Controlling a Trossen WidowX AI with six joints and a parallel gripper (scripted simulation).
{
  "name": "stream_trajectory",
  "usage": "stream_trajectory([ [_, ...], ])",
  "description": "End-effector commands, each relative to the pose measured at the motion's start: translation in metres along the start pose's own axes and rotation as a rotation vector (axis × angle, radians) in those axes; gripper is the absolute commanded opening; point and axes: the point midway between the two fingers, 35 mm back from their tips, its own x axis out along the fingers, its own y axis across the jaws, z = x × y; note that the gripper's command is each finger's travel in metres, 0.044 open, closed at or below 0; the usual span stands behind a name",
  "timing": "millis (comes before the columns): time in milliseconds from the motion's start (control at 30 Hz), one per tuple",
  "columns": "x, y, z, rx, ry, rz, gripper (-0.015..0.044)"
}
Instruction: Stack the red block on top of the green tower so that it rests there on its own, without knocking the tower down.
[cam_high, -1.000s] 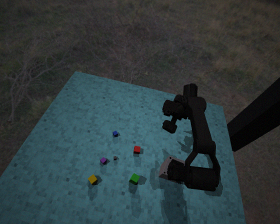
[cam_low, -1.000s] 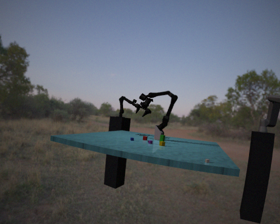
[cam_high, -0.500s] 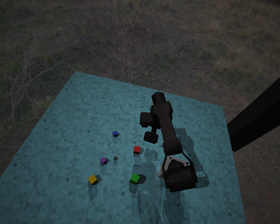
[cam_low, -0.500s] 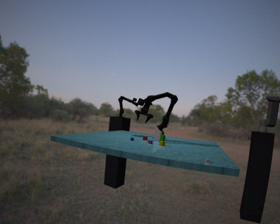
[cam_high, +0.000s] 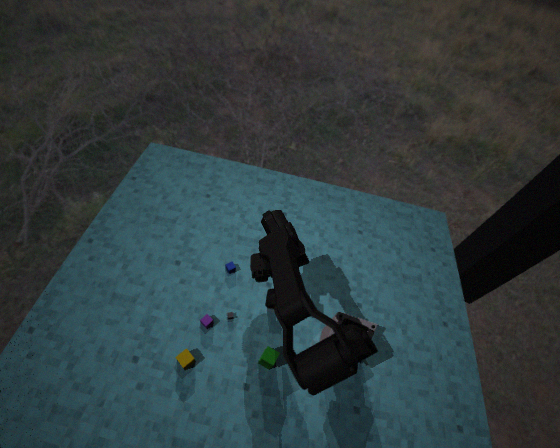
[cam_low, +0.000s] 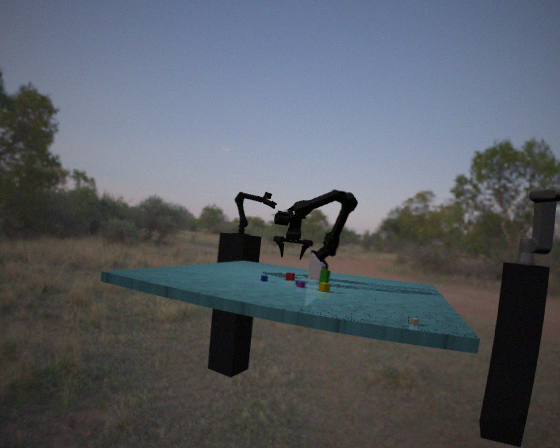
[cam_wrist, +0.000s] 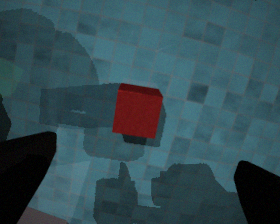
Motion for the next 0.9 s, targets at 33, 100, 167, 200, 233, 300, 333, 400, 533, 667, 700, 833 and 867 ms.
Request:
stream_trajectory([
  [33, 0.004, 0.007, -0.001, 0.005, 0.015, 0.022, 0.044],
  [100, 0.003, 0.007, -0.001, 0.005, 0.015, 0.022, 0.044],
  [167, 0.011, 0.007, -0.001, 0.005, 0.015, 0.021, 0.044],
  [200, 0.016, 0.006, -0.001, 0.005, 0.014, 0.021, 0.044],
  [233, 0.023, 0.006, -0.001, 0.005, 0.014, 0.021, 0.044],
  [300, 0.039, 0.005, -0.001, 0.005, 0.014, 0.022, 0.044],
  [333, 0.046, 0.005, -0.001, 0.005, 0.014, 0.023, 0.044],
  [400, 0.055, 0.006, -0.001, 0.005, 0.014, 0.024, 0.044],
  [533, 0.056, 0.006, -0.002, 0.005, 0.014, 0.024, 0.044],
  [667, 0.059, 0.006, -0.002, 0.005, 0.014, 0.024, 0.044],
  [700, 0.06, 0.006, -0.002, 0.005, 0.014, 0.024, 0.044],
  [833, 0.067, 0.006, -0.002, 0.005, 0.014, 0.024, 0.044],
  [867, 0.068, 0.006, -0.002, 0.005, 0.014, 0.024, 0.044],
])
